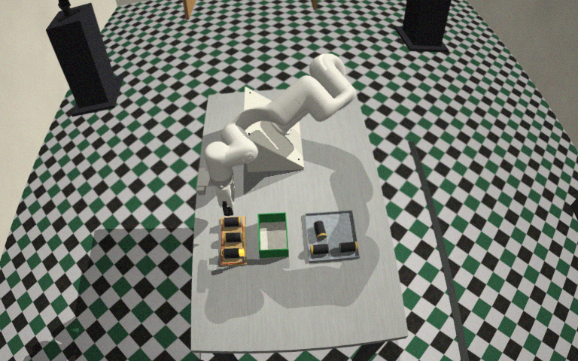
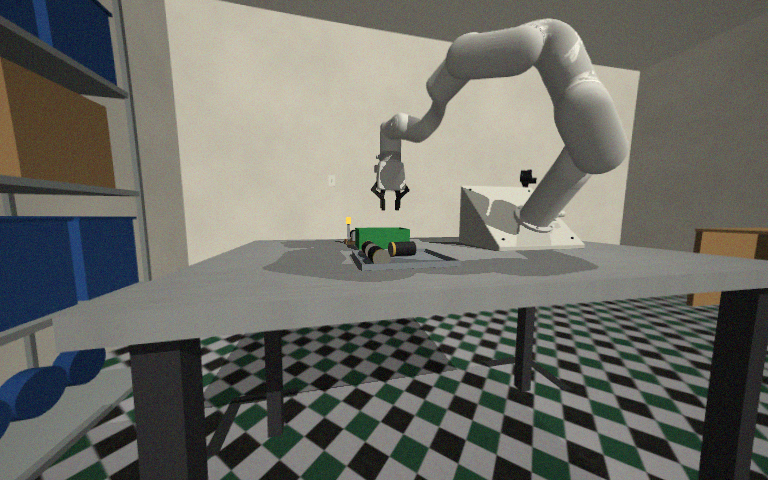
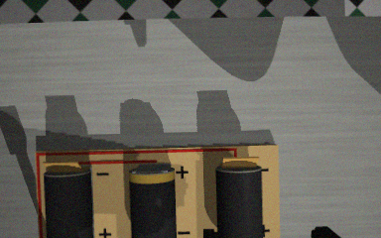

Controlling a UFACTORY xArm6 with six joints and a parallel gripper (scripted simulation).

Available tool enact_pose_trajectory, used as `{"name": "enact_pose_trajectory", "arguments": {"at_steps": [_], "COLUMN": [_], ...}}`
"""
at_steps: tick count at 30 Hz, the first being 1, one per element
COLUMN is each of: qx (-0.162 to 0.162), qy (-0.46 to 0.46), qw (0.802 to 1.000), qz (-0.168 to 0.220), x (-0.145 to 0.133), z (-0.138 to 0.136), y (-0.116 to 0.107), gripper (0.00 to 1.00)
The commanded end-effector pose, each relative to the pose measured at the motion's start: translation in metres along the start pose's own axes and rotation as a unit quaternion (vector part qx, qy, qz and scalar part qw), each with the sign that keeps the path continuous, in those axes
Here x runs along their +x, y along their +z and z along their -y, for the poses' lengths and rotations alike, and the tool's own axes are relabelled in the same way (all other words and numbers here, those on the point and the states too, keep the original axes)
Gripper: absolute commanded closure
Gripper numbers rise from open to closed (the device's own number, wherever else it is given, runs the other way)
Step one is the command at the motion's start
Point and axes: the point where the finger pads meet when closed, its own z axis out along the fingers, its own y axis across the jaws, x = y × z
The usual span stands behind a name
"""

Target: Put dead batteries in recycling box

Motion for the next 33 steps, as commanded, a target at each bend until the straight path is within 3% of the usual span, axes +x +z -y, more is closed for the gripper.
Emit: {"name": "enact_pose_trajectory", "arguments": {"at_steps": [1, 8, 16, 20, 31, 33], "qx": [0.001, 0.001, 0.001, 0.001, 0.001, 0.001], "qy": [-0.001, -0.001, -0.001, -0.001, -0.001, -0.001], "qw": [1.000, 1.000, 1.000, 1.000, 1.000, 1.000], "qz": [0.000, 0.000, 0.000, 0.000, 0.000, 0.000], "x": [0.000, -0.005, -0.038, -0.083, -0.168, -0.168], "z": [0.001, 0.003, 0.016, 0.035, 0.071, 0.071], "y": [-0.024, -0.024, -0.024, -0.024, -0.024, -0.024], "gripper": [0.49, 0.49, 0.49, 0.49, 0.49, 0.49]}}
